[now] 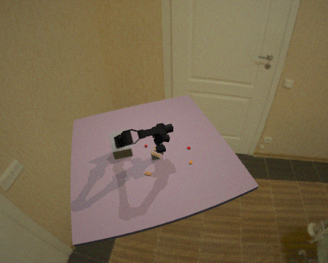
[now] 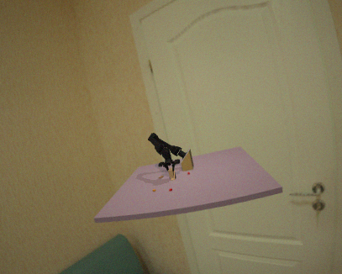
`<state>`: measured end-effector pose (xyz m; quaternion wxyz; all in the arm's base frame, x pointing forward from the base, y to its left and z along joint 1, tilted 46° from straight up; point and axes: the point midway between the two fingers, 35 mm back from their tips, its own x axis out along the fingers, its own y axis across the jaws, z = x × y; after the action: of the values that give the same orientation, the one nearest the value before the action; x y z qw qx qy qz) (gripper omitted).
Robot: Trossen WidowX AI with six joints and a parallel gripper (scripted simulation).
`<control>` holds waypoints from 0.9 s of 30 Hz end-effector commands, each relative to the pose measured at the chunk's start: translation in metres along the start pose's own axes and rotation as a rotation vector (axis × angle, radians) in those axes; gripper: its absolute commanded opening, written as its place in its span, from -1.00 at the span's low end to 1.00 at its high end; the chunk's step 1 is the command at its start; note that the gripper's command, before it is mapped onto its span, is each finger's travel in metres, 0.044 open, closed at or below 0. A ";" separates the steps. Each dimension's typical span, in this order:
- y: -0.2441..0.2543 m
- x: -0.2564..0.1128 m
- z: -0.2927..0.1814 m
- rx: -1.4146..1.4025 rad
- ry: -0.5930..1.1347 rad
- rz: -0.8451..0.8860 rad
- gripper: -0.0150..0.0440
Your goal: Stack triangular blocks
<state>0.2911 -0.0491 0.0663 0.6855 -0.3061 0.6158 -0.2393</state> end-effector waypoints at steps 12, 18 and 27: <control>-0.001 0.011 -0.008 -0.008 0.005 -0.009 -0.49; -0.001 0.011 -0.008 -0.008 0.005 -0.009 -0.49; -0.001 0.012 -0.008 -0.012 0.005 -0.010 -0.49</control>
<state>0.2856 -0.0586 0.0590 0.6826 -0.3089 0.6170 -0.2407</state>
